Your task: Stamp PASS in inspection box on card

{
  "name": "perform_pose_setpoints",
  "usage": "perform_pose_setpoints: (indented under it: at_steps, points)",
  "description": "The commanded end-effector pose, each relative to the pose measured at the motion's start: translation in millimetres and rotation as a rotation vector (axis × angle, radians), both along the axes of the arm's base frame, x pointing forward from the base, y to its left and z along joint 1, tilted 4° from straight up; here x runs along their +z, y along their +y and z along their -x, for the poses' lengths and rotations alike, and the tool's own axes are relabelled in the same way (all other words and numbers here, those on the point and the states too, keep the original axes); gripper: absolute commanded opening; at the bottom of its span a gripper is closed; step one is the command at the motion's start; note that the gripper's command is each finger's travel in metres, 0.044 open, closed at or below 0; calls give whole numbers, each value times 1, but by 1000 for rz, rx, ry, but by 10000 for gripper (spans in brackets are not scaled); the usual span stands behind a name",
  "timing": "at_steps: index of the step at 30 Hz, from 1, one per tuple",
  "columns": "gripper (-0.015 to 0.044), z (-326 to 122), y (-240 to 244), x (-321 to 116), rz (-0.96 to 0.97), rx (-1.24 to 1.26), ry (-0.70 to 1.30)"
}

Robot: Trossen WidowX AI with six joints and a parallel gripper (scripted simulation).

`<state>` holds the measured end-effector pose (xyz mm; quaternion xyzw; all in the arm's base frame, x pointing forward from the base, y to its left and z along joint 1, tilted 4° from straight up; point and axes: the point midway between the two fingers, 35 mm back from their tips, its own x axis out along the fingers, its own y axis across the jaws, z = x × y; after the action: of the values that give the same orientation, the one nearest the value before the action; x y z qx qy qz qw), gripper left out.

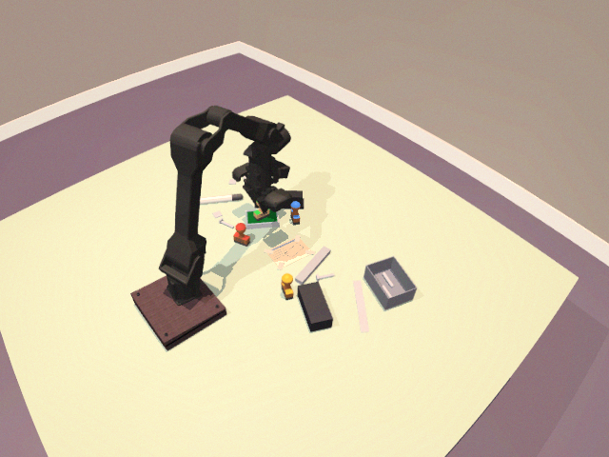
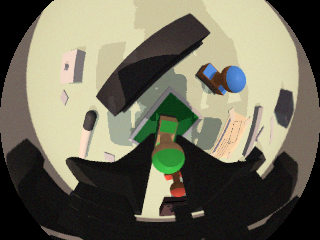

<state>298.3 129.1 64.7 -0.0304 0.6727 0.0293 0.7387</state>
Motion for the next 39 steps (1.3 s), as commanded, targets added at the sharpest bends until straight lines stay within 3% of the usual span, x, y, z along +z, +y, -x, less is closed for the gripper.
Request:
perform_pose_setpoints:
  at_steps: [1, 39]
  points:
    - [0, 0, -1, 2, 4, 0, 0]
    - [0, 4, 0, 49, 4, 0, 0]
